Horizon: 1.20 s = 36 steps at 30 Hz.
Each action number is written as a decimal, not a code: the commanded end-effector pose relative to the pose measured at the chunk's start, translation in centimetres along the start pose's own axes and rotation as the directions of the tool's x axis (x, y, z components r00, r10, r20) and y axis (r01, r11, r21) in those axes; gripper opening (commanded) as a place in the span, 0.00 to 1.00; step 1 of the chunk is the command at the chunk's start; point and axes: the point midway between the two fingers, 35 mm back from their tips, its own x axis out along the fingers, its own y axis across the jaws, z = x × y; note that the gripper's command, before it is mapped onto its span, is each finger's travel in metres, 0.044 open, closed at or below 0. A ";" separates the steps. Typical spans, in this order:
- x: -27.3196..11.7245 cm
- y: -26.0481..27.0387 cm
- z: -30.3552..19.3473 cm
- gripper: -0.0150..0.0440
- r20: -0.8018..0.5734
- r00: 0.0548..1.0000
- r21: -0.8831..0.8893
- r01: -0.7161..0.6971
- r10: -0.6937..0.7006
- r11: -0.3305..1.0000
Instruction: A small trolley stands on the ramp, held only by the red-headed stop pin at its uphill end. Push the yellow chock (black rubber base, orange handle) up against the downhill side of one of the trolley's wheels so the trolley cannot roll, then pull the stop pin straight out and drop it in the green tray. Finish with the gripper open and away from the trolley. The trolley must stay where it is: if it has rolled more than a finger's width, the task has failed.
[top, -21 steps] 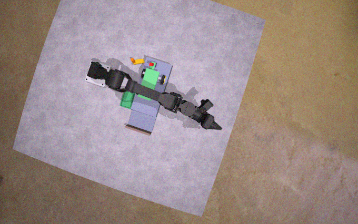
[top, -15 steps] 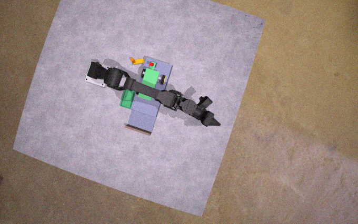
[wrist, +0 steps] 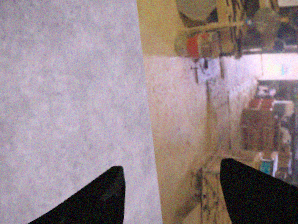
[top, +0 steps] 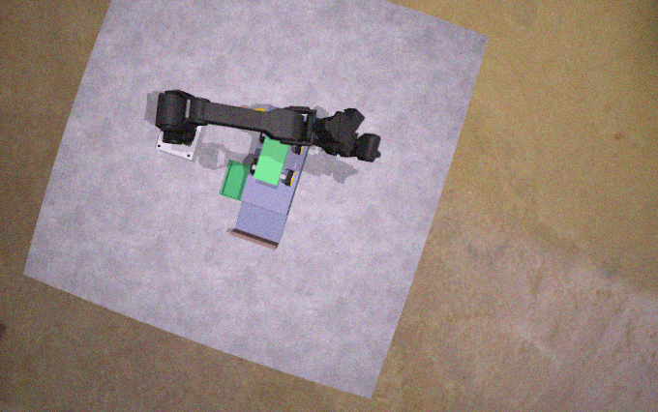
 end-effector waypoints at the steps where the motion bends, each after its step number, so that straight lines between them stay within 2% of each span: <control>1: -3.6 4.1 3.2 0.58 0.051 0.988 -0.032 -0.147 0.149 0.989; 11: -12.0 13.1 7.4 0.58 0.095 0.891 -0.139 -0.430 0.444 0.892; 18: -20.3 21.3 7.4 0.58 0.038 0.728 -0.302 -0.645 0.685 0.702; 24: -27.4 27.1 5.2 0.58 -0.070 0.562 -0.415 -0.767 0.824 0.489; 36: -27.8 28.1 4.8 0.58 -0.085 0.543 -0.426 -0.778 0.835 0.463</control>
